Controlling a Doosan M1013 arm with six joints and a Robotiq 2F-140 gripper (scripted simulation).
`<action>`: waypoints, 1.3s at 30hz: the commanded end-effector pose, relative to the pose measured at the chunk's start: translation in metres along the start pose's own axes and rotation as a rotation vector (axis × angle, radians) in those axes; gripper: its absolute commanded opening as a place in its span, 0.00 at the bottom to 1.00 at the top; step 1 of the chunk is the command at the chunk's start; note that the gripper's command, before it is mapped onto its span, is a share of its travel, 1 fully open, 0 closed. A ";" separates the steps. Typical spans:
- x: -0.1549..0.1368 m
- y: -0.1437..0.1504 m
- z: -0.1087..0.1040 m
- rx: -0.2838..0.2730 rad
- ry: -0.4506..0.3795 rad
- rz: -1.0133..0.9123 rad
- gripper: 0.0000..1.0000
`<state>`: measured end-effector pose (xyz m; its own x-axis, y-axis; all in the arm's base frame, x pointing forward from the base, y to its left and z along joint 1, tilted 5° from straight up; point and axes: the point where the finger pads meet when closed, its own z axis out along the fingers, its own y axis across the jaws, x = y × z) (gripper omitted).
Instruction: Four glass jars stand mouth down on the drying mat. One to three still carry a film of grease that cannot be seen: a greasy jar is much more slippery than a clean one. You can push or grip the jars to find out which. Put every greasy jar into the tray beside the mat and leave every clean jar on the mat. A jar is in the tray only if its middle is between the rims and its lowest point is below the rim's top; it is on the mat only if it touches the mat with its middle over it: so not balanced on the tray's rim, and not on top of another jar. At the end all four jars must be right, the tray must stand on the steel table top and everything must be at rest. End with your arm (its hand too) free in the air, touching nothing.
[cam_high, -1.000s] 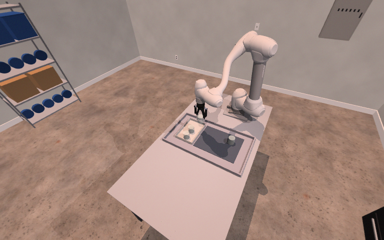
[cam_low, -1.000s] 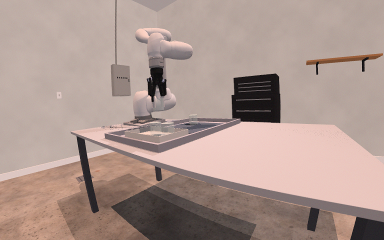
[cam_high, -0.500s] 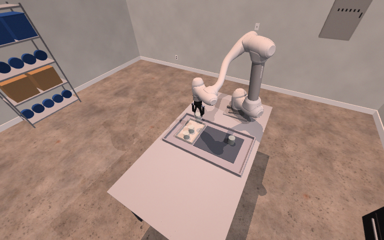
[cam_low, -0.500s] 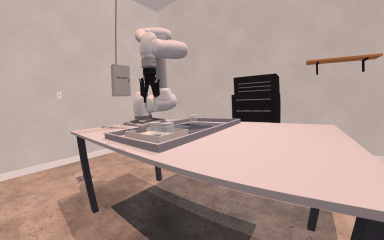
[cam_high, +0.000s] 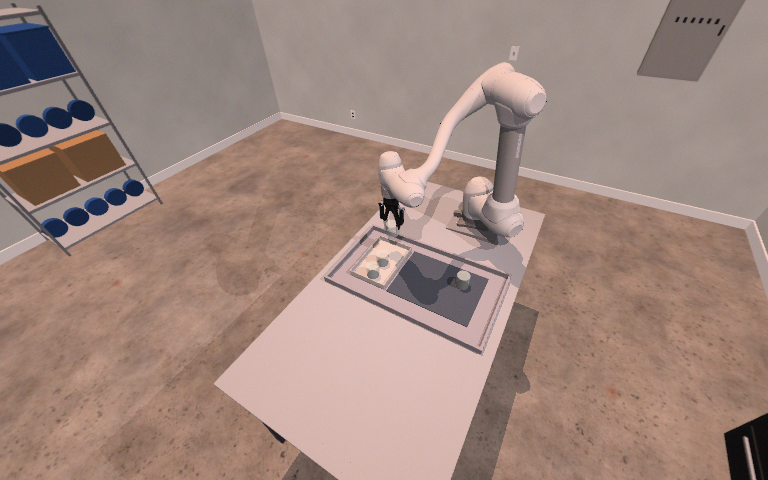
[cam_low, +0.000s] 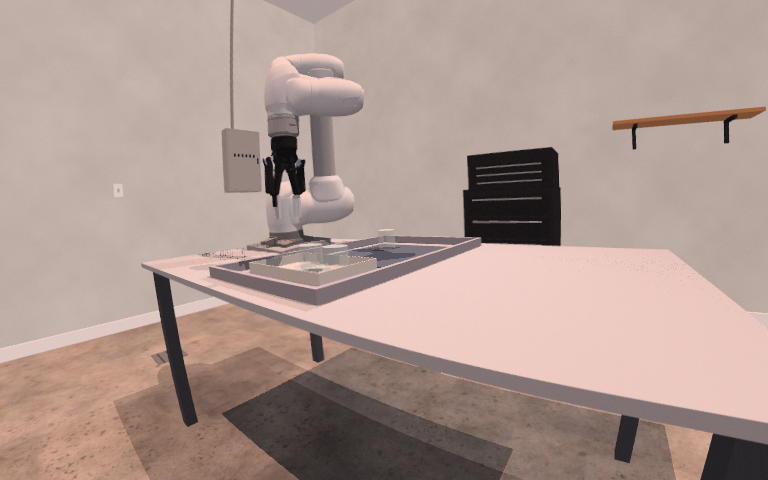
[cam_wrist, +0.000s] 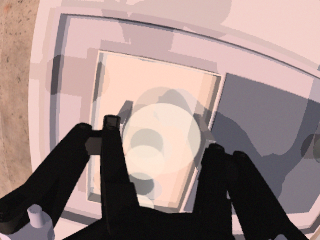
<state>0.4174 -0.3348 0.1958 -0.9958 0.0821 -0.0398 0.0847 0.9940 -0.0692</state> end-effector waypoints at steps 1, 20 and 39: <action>-0.001 -0.010 -0.002 0.002 -0.010 0.001 0.00; -0.002 -0.010 0.028 0.002 -0.010 0.001 0.00; -0.002 -0.010 0.073 0.002 -0.010 0.001 0.00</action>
<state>0.4219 -0.3498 0.1342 -0.9955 0.0815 -0.0486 0.0849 0.9938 -0.0721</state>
